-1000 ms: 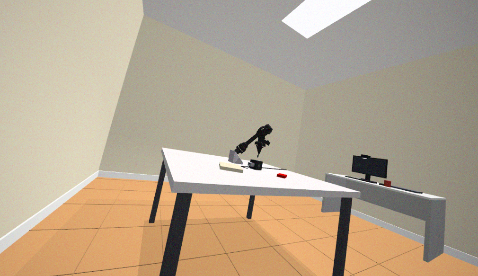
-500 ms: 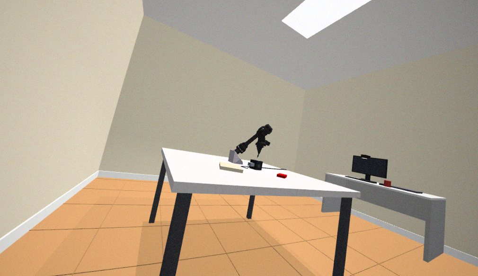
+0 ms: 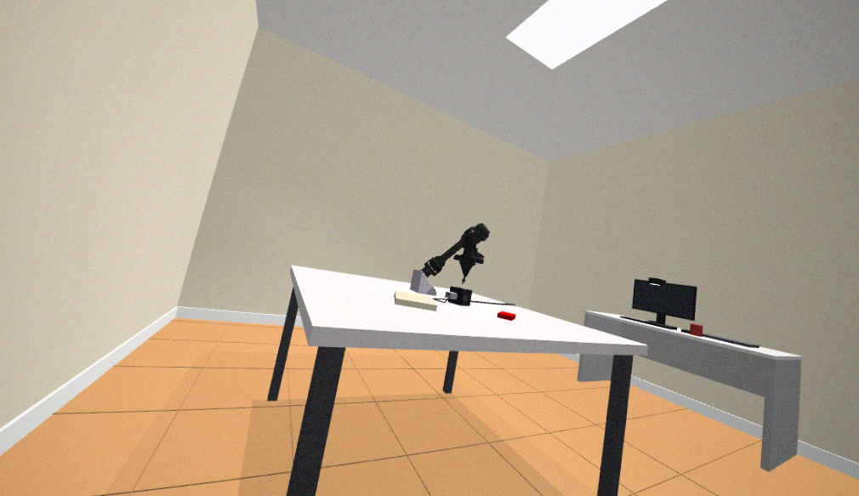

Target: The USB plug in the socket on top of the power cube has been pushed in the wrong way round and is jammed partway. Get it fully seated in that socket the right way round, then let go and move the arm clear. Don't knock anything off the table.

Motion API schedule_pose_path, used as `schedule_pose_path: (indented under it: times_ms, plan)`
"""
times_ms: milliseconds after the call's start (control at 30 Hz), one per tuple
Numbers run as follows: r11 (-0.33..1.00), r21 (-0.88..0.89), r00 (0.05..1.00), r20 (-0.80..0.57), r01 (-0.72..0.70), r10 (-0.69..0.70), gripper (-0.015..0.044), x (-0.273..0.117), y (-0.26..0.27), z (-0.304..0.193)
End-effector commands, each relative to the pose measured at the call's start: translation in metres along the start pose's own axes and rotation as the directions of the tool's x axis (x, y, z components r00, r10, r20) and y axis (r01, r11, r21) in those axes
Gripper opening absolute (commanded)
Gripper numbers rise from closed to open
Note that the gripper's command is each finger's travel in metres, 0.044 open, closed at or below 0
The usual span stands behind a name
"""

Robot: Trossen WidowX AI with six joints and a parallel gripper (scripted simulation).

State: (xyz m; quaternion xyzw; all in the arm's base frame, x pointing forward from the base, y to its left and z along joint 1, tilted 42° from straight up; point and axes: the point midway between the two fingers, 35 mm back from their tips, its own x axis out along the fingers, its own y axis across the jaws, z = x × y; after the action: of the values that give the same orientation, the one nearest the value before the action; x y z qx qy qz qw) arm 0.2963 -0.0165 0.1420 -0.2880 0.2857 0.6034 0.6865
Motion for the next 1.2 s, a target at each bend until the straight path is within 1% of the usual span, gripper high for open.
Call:
schedule_pose_path:
  times_ms: [0,233,1167]
  plan:
    - [0.994,-0.110,1.000,0.000,0.000,0.000,0.0000,0.0001,0.0001,-0.0002]
    - [0.962,-0.272,1.000,0.000,0.000,0.000,0.0000,0.0001,0.0001,-0.0002]
    - [0.963,-0.270,1.000,0.014,0.000,0.004,0.0000,0.0017,0.0005,0.0011]
